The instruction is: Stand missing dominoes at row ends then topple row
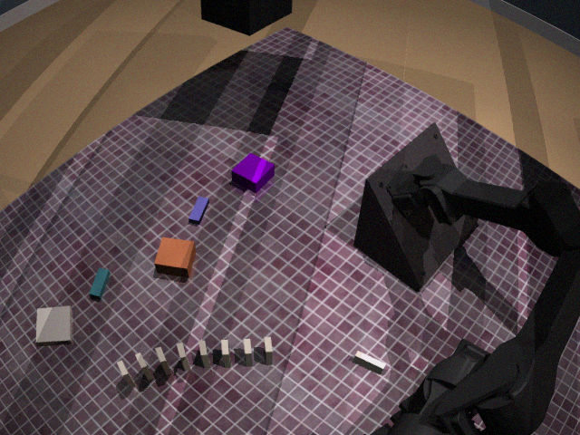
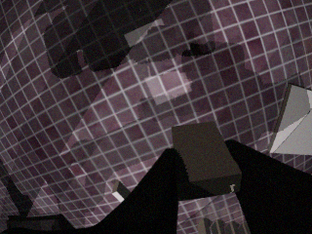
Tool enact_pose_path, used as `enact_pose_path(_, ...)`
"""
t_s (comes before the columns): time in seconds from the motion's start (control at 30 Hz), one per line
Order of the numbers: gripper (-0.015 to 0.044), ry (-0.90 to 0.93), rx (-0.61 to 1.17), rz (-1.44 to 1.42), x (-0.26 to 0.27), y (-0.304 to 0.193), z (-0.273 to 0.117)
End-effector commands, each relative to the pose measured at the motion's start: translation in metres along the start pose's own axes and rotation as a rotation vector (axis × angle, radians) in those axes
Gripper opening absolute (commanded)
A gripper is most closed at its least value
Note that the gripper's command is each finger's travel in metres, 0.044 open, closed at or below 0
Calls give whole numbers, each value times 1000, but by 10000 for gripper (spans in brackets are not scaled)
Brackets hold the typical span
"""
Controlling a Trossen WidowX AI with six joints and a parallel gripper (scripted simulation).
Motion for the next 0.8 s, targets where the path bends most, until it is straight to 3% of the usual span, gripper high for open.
enact_pose_path(0.0, 107, -8, 12, 309, -12, -39, -5)
enact_pose_path(0.1, 107, -19, 22, 696, -21, -88, -6)
enact_pose_path(0.63, 107, -11, 7, 1994, 5, -240, -4)
enact_pose_path(0.77, 107, -8, 6, 2056, 8, -247, -3)
Point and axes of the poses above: the point midway between the two fingers, 35 mm back from their tips, its own z axis out along the fingers, its own x axis across the jaws, y = z × x, the point moved 4 cm from there along -z, back along the fingers
